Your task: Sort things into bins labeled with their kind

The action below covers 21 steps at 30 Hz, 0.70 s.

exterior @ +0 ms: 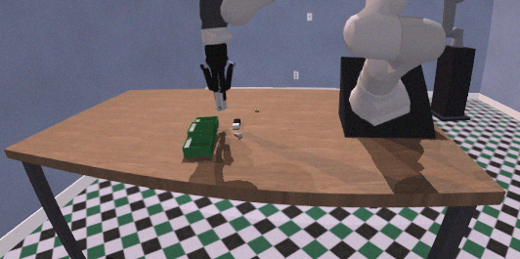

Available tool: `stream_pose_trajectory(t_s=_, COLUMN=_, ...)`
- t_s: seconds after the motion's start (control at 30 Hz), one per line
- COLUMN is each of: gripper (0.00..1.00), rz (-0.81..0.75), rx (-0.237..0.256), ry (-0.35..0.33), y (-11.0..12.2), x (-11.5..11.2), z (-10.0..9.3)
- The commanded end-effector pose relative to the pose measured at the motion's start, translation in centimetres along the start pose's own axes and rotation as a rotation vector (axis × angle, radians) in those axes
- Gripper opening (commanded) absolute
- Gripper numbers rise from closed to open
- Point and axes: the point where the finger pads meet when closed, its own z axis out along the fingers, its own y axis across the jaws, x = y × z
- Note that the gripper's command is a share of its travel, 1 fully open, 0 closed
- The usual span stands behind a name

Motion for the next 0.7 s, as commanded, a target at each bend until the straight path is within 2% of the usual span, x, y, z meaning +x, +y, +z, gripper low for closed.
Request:
stream_pose_trajectory(t_s=0.0, gripper=0.05, rz=0.062, rx=-0.009, ry=0.006, y=0.4, x=2.4, z=-0.1)
stream_pose_trajectory(t_s=0.07, gripper=0.05, rz=0.062, rx=-0.009, ry=0.006, y=0.5, x=3.2, z=-0.1)
stream_pose_trajectory(t_s=0.27, gripper=0.05, rz=0.062, rx=-0.009, ry=0.006, y=0.5, x=3.2, z=-0.1)
stream_pose_trajectory(t_s=0.43, gripper=0.05, rz=-0.177, rx=-0.009, ry=0.005, y=0.8, x=6.2, z=-0.1)
stream_pose_trajectory(t_s=0.67, gripper=0.05, rz=-0.338, rx=-0.012, ry=0.005, y=1.2, x=10.4, z=-0.1)
